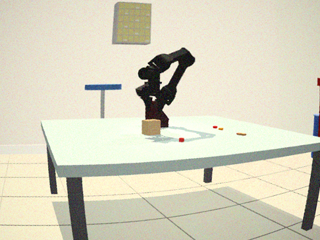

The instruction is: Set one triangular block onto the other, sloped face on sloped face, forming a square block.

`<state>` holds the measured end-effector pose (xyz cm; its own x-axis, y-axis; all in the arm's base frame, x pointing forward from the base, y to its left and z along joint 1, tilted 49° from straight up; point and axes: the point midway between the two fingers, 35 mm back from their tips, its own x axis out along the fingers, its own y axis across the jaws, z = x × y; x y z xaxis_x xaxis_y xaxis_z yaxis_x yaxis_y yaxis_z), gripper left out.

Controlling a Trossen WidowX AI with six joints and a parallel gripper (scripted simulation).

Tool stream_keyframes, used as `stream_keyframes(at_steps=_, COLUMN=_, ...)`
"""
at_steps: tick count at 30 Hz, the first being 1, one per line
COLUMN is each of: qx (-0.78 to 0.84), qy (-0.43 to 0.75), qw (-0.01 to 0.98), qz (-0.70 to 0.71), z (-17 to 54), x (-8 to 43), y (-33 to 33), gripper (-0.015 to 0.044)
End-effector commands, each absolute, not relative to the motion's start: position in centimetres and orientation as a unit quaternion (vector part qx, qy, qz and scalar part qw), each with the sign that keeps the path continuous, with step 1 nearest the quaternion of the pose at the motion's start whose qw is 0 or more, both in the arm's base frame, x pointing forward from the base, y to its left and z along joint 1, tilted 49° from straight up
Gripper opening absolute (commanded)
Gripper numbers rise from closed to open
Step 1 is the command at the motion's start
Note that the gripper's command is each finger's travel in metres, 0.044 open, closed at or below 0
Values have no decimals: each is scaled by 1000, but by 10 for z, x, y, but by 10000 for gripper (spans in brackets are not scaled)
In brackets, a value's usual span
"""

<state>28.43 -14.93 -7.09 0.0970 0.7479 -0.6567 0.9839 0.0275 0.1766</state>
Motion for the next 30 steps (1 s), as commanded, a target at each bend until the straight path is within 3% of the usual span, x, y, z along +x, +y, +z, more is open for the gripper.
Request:
stream_keyframes(at_steps=1, qx=670, qy=644, qw=317, qz=-189, z=-36, x=275, y=-186, gripper=440)
stream_keyframes(at_steps=30, qx=674, qy=638, qw=318, qz=-191, z=-42, x=278, y=-182, gripper=440)
